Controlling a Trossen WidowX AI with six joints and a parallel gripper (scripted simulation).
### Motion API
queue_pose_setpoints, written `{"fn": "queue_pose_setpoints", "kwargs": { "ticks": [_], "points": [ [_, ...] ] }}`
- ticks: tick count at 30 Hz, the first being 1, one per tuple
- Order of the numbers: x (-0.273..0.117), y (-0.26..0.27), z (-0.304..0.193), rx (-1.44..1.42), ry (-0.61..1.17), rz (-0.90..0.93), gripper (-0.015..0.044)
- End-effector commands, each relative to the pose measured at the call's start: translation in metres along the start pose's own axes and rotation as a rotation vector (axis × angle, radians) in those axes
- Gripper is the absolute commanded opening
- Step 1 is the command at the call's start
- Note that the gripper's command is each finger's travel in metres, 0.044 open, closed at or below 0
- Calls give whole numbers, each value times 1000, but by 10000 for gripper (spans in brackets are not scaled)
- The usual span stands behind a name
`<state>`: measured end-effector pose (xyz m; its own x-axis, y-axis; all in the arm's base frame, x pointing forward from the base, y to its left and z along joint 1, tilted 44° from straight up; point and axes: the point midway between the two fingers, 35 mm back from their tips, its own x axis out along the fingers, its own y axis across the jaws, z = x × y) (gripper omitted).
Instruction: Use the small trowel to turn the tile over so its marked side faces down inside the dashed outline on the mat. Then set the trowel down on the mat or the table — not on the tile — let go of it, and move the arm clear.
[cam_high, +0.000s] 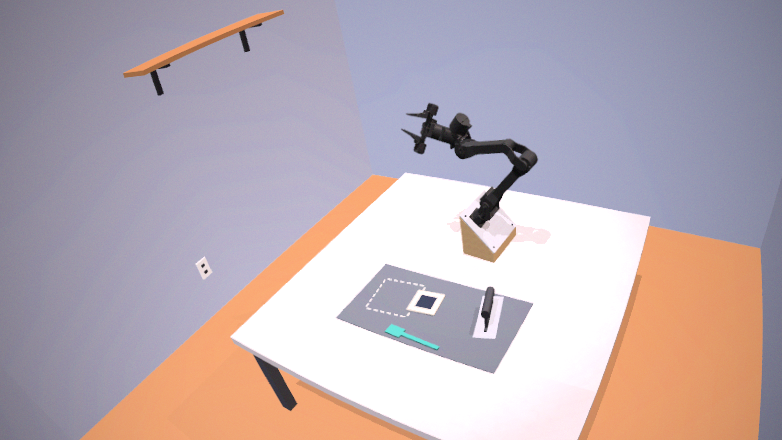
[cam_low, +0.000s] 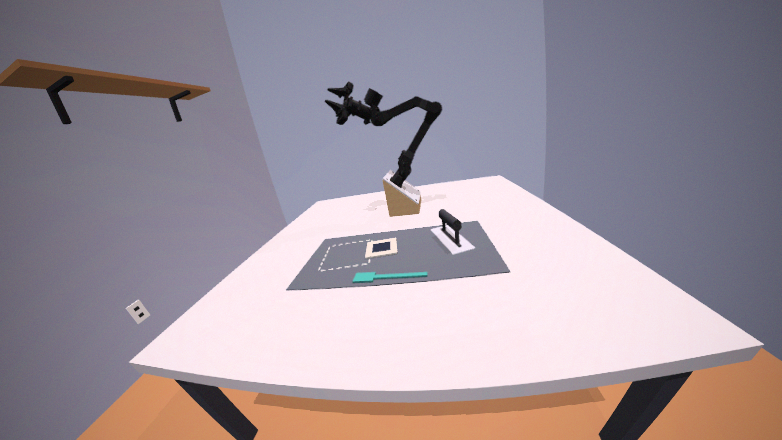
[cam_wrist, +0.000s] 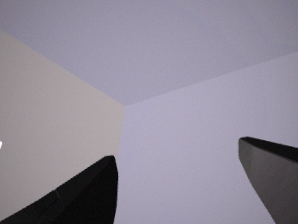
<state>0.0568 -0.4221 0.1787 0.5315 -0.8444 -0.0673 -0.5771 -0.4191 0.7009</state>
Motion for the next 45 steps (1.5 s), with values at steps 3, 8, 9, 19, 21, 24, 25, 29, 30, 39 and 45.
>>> {"fn": "queue_pose_setpoints", "kwargs": {
  "ticks": [3,8,9,19,21,24,25,29,30,39,45],
  "points": [
    [21,-30,-25,-103,48,-113,270],
    [34,-57,-45,-184,90,-202,270],
    [37,-62,-49,-201,99,-220,270],
    [52,-117,-95,-353,209,-376,270],
    [53,-127,-104,-381,234,-404,270],
    [54,-144,-117,-421,270,-444,270],
    [54,-150,-121,-431,280,-457,270],
    [53,-171,-134,-478,319,-505,270],
    [52,-174,-137,-490,329,-515,270],
    [45,-216,-169,-628,447,-628,270],
    [34,-248,-194,-732,551,-707,270]
  ]
}}
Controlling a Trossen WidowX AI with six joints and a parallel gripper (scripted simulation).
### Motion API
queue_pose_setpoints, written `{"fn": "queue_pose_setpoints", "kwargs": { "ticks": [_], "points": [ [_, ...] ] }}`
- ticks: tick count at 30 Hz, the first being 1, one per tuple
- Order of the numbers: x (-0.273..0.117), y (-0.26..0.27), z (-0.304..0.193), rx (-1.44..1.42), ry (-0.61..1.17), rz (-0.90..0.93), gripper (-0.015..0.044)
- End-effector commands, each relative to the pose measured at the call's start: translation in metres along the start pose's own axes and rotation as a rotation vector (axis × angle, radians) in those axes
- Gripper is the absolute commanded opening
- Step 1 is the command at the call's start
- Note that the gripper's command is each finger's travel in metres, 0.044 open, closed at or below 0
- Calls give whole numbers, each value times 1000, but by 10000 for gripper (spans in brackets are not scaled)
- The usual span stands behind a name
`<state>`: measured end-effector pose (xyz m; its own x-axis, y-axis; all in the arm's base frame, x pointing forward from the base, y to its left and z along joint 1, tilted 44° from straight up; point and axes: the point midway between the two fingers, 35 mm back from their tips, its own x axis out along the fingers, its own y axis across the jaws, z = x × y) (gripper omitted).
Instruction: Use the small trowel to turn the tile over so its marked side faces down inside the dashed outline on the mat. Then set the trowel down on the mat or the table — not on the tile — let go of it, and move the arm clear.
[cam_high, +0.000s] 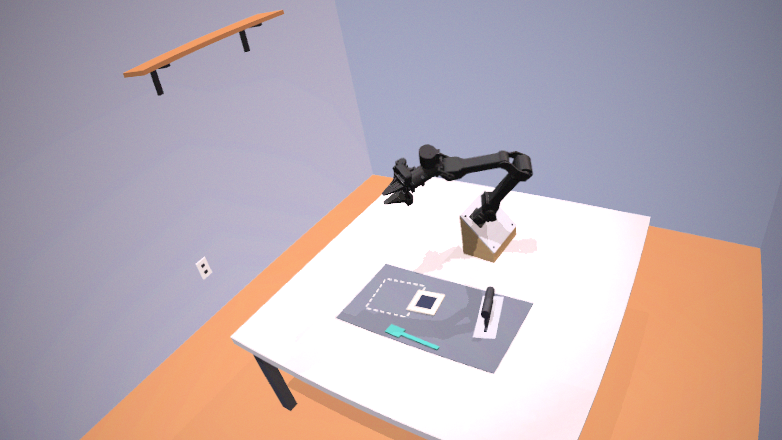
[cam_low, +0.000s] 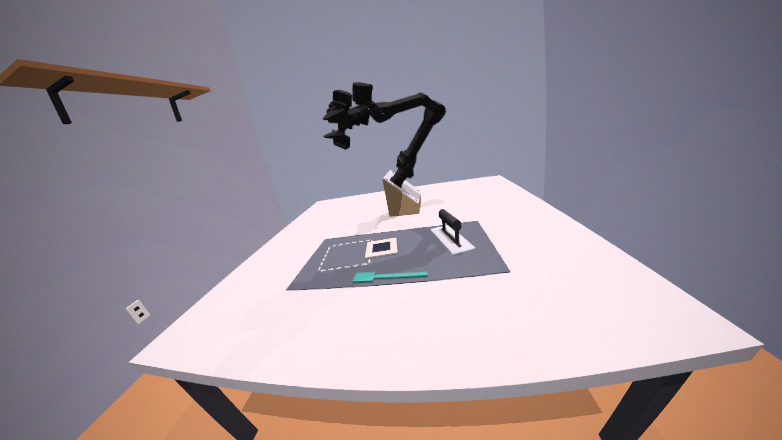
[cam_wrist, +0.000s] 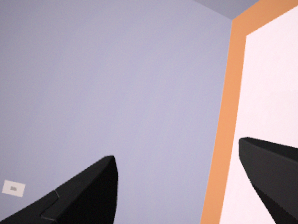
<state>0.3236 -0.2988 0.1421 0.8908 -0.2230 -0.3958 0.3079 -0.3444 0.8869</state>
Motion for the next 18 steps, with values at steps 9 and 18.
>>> {"fn": "queue_pose_setpoints", "kwargs": {
  "ticks": [9,18],
  "points": [
    [30,-11,-76,-238,194,-127,270],
    [41,-26,-138,-459,372,-215,270]
  ]
}}
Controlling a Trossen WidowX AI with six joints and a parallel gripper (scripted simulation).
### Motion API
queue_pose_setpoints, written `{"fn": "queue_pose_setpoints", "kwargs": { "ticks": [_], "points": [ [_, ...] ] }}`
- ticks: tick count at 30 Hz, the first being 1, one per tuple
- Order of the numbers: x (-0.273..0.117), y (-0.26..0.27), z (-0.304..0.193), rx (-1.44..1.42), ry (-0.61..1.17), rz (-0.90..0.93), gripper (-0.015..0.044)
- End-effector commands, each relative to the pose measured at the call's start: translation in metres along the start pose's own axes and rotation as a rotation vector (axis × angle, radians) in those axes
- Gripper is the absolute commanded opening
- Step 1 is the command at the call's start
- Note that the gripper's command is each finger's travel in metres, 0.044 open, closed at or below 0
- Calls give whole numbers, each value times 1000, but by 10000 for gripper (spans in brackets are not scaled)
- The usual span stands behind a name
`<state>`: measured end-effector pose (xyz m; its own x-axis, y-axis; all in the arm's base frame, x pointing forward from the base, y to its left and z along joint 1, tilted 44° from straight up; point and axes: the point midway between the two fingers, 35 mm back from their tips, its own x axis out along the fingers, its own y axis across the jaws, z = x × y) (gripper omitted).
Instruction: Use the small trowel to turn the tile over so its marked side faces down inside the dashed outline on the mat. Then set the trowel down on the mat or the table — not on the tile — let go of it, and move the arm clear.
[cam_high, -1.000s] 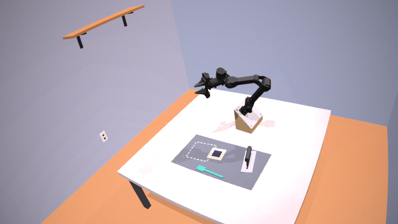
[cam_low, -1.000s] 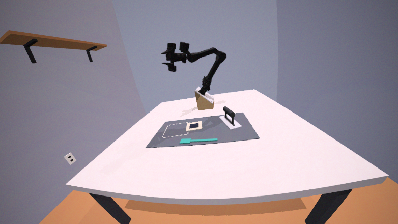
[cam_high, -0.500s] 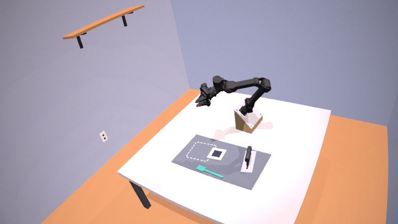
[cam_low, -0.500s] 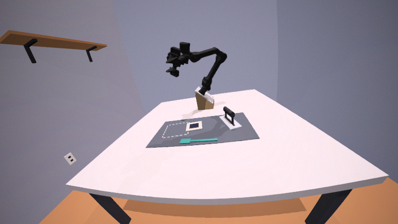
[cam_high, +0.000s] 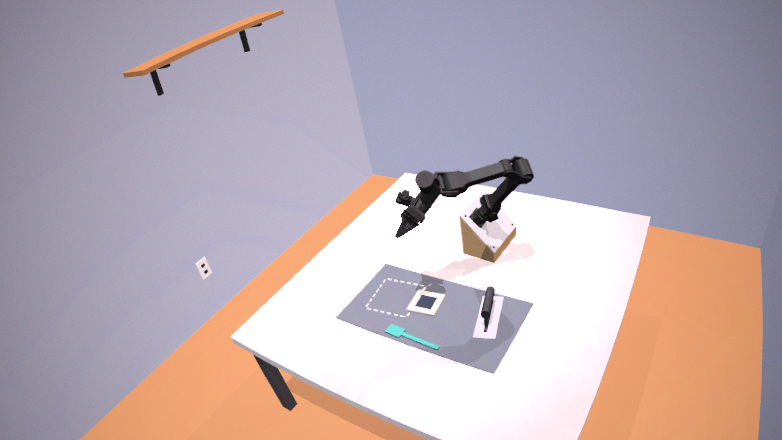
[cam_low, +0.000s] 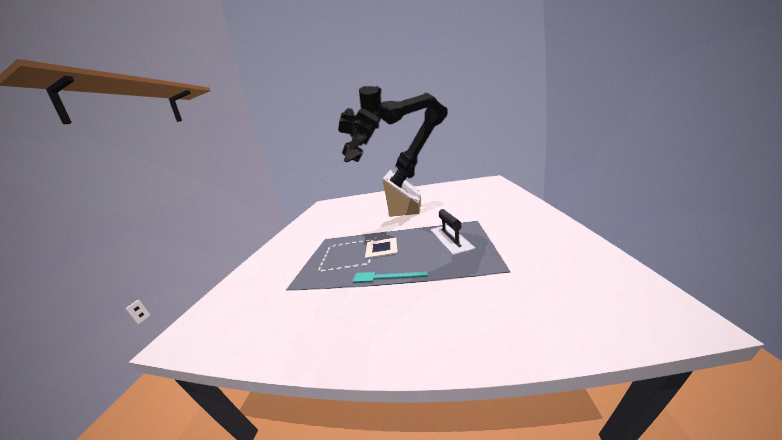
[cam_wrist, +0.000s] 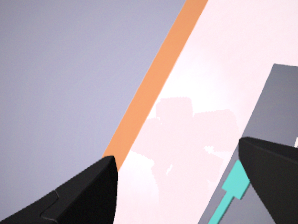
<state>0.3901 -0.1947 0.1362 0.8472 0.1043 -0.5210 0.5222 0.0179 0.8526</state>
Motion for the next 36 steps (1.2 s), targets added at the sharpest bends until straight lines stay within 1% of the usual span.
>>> {"fn": "queue_pose_setpoints", "kwargs": {
  "ticks": [1,10,18,27,36],
  "points": [
    [12,5,-27,-104,87,-33,270],
    [30,13,-89,-335,274,-90,270],
    [37,17,-146,-542,448,-117,270],
    [33,18,-209,-772,653,-120,270],
    [19,15,-271,-996,866,-93,270]
  ]
}}
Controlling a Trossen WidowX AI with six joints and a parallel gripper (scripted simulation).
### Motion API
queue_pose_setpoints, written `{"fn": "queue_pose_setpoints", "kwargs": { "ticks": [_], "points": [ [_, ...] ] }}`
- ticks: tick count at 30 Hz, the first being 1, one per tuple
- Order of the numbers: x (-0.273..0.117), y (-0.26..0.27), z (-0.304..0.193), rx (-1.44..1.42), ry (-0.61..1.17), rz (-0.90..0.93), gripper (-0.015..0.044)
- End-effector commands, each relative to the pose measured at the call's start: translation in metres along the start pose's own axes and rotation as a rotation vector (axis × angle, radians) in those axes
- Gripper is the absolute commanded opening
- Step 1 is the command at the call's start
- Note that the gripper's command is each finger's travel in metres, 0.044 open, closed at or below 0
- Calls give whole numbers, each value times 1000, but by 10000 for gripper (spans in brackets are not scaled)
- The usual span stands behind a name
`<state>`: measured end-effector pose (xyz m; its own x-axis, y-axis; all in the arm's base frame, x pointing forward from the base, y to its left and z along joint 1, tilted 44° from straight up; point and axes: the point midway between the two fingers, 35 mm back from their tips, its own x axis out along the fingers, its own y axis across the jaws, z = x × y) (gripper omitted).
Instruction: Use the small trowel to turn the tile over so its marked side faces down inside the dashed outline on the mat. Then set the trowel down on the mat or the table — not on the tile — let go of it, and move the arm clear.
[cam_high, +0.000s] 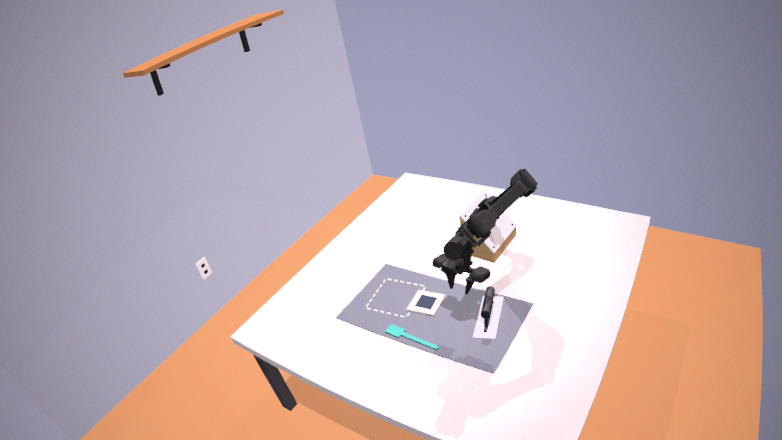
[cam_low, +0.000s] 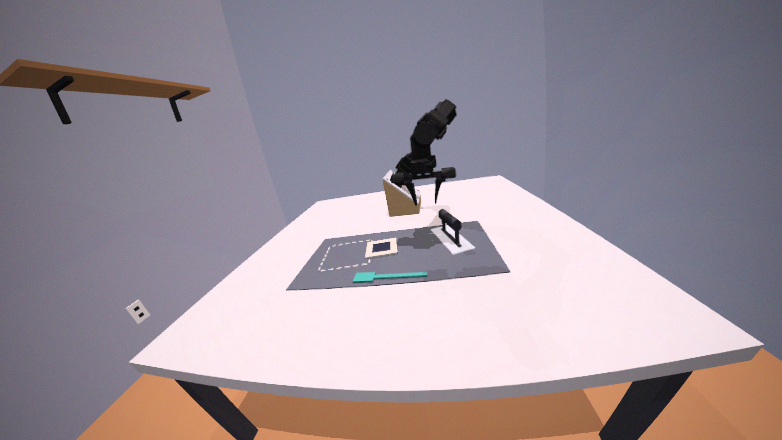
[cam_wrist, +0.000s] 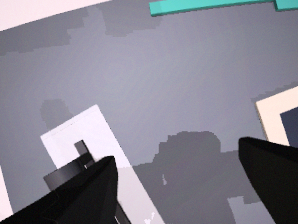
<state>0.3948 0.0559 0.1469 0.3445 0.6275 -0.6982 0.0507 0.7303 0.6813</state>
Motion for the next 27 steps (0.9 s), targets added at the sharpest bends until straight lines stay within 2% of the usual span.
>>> {"fn": "queue_pose_setpoints", "kwargs": {
  "ticks": [1,12,27],
  "points": [
    [11,22,-17,-113,87,20,270],
    [27,69,-59,-367,276,75,270],
    [42,70,-63,-371,278,76,270]
  ]
}}
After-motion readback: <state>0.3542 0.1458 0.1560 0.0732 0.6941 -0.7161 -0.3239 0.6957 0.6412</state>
